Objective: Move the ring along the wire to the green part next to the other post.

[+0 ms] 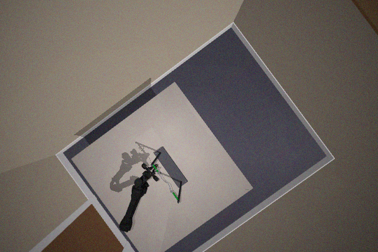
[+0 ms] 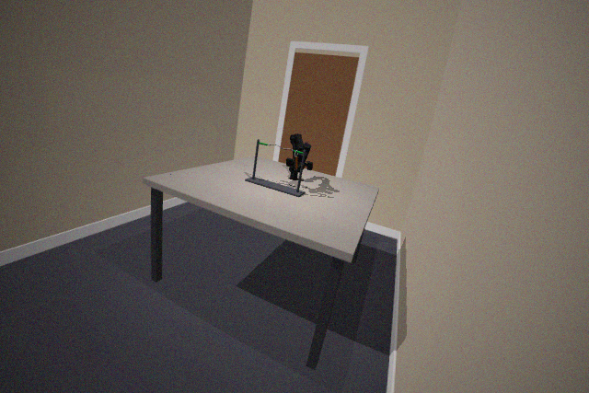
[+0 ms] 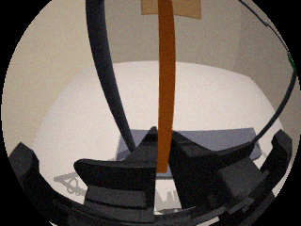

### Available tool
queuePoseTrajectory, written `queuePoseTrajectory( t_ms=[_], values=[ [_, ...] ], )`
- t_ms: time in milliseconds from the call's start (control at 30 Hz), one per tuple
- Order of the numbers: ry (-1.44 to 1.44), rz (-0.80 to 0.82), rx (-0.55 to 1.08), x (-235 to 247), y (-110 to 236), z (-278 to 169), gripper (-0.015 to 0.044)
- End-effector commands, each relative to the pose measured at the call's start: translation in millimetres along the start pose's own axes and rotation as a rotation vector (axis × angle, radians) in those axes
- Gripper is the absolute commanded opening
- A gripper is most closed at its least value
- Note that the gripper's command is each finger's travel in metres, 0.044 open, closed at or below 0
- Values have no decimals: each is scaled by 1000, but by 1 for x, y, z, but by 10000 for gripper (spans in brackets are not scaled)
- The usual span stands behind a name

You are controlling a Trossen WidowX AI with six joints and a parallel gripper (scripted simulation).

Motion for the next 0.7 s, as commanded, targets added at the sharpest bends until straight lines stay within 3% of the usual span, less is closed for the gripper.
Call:
queuePoseTrajectory(
  t_ms=[0,200,667],
  values=[
    [0,0,0,0,0,0,7],
    [0,0,0,0,2,0,160],
    [-5,-6,2,1,45,0,160]
  ],
)
Point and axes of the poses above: the point midway between the two fingers, 35 mm back from their tips, its own y axis back along the fingers, its own x axis across the jaws, z = x × y, the point moved 5 cm from there along y, back along the fingers, and after that the axes turned 14 degrees about -y, right-handed, at the moved point
